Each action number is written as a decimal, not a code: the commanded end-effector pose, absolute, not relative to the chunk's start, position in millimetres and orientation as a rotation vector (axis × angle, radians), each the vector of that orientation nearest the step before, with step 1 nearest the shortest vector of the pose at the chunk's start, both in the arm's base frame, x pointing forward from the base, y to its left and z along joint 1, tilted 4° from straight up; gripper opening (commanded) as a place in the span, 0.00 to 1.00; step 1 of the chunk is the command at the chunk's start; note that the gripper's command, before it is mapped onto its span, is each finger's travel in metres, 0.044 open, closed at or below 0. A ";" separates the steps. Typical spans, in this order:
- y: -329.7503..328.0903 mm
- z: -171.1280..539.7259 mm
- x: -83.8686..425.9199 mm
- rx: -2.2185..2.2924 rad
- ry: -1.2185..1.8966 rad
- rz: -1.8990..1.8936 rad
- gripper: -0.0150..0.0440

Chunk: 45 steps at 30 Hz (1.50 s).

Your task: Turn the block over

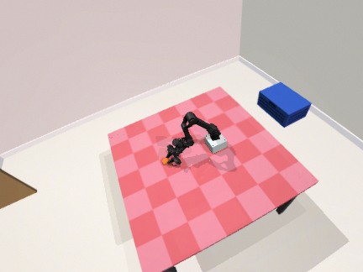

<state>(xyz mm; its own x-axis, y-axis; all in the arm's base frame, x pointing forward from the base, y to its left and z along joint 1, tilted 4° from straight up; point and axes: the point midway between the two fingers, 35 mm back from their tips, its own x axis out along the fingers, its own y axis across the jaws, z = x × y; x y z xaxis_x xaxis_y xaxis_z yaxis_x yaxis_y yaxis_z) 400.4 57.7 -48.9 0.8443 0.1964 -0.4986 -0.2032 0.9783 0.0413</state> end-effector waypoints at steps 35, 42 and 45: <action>58.1 -47.7 400.2 -0.007 0.517 0.213 1.00; 58.1 -47.7 400.2 -0.007 0.517 0.213 1.00; 58.1 -47.7 400.2 -0.007 0.517 0.213 1.00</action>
<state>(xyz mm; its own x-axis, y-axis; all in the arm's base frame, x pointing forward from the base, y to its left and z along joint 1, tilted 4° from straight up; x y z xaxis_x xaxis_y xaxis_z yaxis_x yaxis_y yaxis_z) 400.2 57.6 -48.0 0.8477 0.1972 -0.4924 -0.2035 0.9782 0.0415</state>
